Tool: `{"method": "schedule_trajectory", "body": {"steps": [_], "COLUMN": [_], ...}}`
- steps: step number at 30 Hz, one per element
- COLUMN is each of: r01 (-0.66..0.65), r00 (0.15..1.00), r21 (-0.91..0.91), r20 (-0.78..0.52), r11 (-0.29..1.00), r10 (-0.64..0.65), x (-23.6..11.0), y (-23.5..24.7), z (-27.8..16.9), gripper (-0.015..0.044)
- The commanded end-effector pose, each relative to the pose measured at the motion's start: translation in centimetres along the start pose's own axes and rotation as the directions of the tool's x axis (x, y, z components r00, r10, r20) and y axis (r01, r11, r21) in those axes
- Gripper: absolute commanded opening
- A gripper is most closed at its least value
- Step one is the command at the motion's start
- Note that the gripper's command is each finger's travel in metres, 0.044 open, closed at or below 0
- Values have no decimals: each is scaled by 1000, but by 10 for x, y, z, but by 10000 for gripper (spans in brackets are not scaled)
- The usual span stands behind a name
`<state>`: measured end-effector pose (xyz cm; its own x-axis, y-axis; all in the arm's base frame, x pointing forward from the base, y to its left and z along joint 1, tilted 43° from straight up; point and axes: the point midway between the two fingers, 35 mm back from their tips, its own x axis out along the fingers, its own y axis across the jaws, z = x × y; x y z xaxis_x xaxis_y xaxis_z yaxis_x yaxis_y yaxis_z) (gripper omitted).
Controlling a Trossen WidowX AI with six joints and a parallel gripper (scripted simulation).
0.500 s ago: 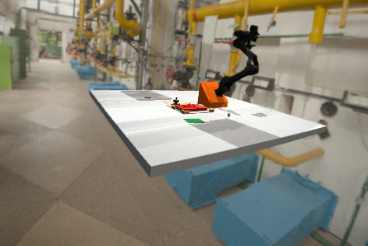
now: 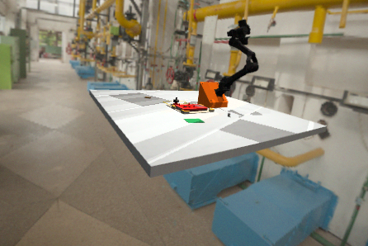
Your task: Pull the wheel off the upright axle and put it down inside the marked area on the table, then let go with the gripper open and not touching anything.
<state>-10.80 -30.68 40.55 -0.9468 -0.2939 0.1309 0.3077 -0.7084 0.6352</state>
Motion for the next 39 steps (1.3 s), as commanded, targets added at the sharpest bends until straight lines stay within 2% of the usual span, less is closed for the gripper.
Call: {"method": "schedule_trajectory", "body": {"steps": [1,6,10,16,22,26,30,39], "r01": [-126,-292,-457,-684,-832,-897,-950,-932], "r00": [990,951,881,723,555,440,284,-59], "r21": [-79,-210,-311,-394,-398,-374,-308,-61], "r20": [-65,-167,-285,-475,-621,-703,-801,-948], "r11": [989,933,833,614,386,237,44,-359], "r10": [122,260,377,501,554,559,526,314], "x": [-14,-37,-67,-123,-182,-220,-268,-375], "y": [22,51,74,97,104,102,92,41], "z": [-26,-60,-96,-149,-186,-207,-234,-277], "gripper": [300,300,300,300,300,300,300,300]}}
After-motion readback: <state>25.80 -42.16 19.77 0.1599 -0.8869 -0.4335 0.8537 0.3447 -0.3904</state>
